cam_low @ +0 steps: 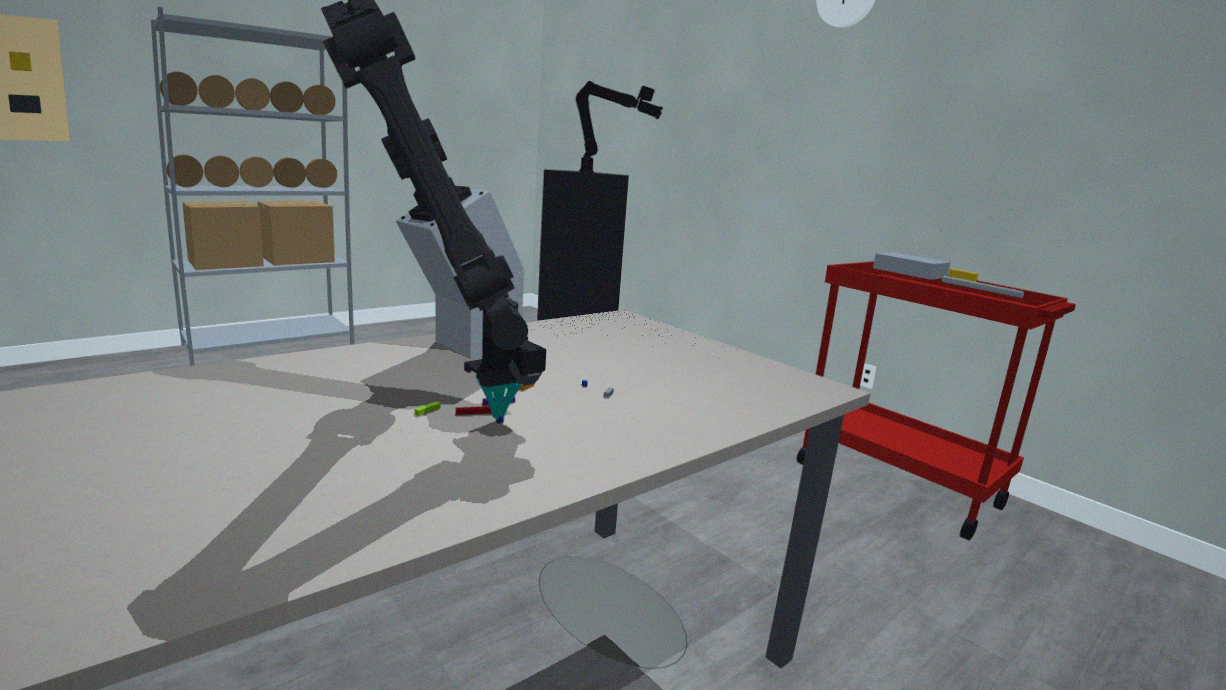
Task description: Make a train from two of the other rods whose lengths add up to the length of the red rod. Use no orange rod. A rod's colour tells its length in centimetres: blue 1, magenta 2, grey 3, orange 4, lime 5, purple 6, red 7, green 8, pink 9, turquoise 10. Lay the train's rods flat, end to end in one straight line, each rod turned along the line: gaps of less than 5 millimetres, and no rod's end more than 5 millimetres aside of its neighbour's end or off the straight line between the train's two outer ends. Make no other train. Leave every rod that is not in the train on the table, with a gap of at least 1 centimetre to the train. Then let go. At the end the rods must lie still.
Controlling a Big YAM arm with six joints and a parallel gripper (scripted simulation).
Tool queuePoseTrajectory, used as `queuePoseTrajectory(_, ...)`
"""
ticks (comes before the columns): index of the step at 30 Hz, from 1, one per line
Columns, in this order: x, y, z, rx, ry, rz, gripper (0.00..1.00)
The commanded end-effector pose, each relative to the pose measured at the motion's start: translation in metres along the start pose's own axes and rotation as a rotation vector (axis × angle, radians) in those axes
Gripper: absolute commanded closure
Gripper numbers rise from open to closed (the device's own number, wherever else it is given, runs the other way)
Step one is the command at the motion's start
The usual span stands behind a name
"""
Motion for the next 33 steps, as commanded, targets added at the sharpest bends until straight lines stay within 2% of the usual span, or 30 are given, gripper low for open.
queuePoseTrajectory(1, 0.0032, -0.0086, 0.0004, -0.002, 0.006, 0.003, 0.95)
queuePoseTrajectory(13, 0.0032, -0.0086, 0.0004, -0.002, 0.006, 0.003, 0.95)
queuePoseTrajectory(14, 0.0032, -0.0086, 0.0004, -0.002, 0.006, 0.003, 0.91)
queuePoseTrajectory(19, 0.0032, -0.0086, 0.0004, -0.002, 0.006, 0.003, 0.87)
queuePoseTrajectory(20, 0.0032, -0.0086, 0.0004, -0.002, 0.006, 0.003, 0.83)
queuePoseTrajectory(24, 0.0032, -0.0086, 0.0004, -0.002, 0.005, 0.003, 0.83)
queuePoseTrajectory(28, 0.0032, -0.0086, 0.0004, -0.002, 0.005, 0.003, 0.76)
queuePoseTrajectory(33, 0.0032, -0.0086, 0.0004, -0.002, 0.005, 0.003, 0.76)
Point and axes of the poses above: the point where the finger pads meet when closed, its own y axis back along the fingers, its own x axis across the jaws, z = x × y, the point moved 7 cm from there along y, back along the fingers, and after that the axes turned 12 degrees about y, right-handed, at the moved point
